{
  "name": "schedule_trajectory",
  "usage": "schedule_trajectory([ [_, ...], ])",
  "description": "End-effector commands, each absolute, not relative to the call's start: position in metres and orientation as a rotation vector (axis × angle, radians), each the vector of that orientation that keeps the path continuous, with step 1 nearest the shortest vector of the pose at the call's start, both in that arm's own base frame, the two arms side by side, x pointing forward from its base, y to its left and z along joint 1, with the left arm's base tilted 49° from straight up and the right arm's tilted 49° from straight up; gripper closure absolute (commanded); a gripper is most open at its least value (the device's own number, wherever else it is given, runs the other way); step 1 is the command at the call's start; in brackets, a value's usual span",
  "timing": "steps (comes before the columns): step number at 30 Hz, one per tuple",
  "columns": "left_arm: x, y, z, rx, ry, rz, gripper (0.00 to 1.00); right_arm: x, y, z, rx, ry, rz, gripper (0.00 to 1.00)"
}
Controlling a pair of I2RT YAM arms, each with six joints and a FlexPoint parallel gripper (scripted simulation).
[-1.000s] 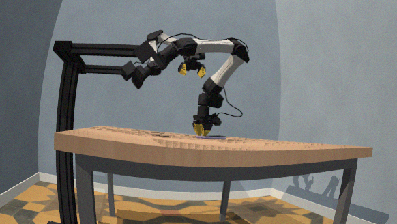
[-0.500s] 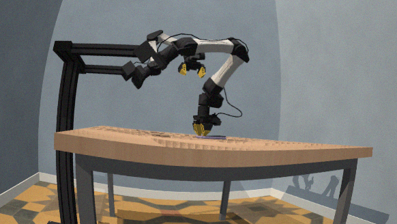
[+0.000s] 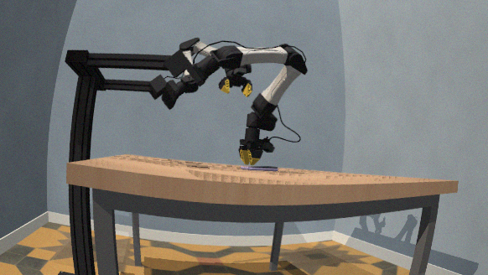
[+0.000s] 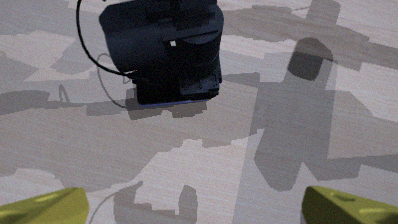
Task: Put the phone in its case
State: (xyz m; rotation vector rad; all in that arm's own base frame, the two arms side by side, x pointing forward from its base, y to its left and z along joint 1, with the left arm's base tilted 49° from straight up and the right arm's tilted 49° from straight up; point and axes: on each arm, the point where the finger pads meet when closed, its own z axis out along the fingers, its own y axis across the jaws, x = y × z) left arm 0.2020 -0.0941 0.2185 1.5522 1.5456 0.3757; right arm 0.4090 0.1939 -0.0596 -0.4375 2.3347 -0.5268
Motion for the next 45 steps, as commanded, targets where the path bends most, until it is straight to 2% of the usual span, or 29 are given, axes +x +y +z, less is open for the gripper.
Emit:
schedule_trajectory([
  [1,0.211,-0.088,0.232,1.381,1.584,0.458,0.0,0.42,0.224,-0.021,-0.44,2.292,-0.458,0.64],
  [12,0.205,-0.097,0.223,1.037,1.613,0.414,0.0,0.445,0.241,0.001,-0.496,2.317,-0.561,0.64],
  [24,0.193,-0.108,0.216,0.783,1.595,0.31,0.0,0.459,0.253,0.022,-0.476,2.29,-0.541,0.64],
  [45,0.19,-0.11,0.215,0.808,1.586,0.302,0.0,0.482,0.245,0.006,-0.461,2.294,-0.522,0.64],
])
